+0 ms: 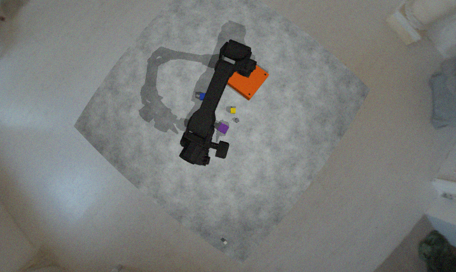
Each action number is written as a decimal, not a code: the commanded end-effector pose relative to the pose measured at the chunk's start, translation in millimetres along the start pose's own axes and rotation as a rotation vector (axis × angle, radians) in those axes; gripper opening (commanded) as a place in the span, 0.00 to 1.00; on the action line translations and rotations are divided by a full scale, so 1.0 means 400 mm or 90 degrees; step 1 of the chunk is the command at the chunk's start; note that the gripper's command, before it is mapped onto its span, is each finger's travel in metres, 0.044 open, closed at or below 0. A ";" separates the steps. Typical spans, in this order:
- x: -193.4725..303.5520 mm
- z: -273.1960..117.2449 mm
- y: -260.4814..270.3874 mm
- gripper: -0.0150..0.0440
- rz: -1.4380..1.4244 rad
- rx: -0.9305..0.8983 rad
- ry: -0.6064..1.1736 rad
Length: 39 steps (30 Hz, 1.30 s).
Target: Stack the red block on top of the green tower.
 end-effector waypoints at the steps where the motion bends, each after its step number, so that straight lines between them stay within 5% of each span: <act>1: 0.067 0.018 -0.068 1.00 0.065 0.024 0.071; 9: 0.268 0.025 -0.190 1.00 0.208 0.065 0.242; 39: 0.312 0.158 -0.202 1.00 0.211 0.066 0.246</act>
Point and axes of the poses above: the point midway between the two fingers, 35 mm back from their tips, its own z axis out along the fingers, its own y axis across the jaws, x = y × z, the point moved 5 cm from there along -z, back along the fingers, and after that the axes turned 9 degrees about -z, right-handed, at the moved point
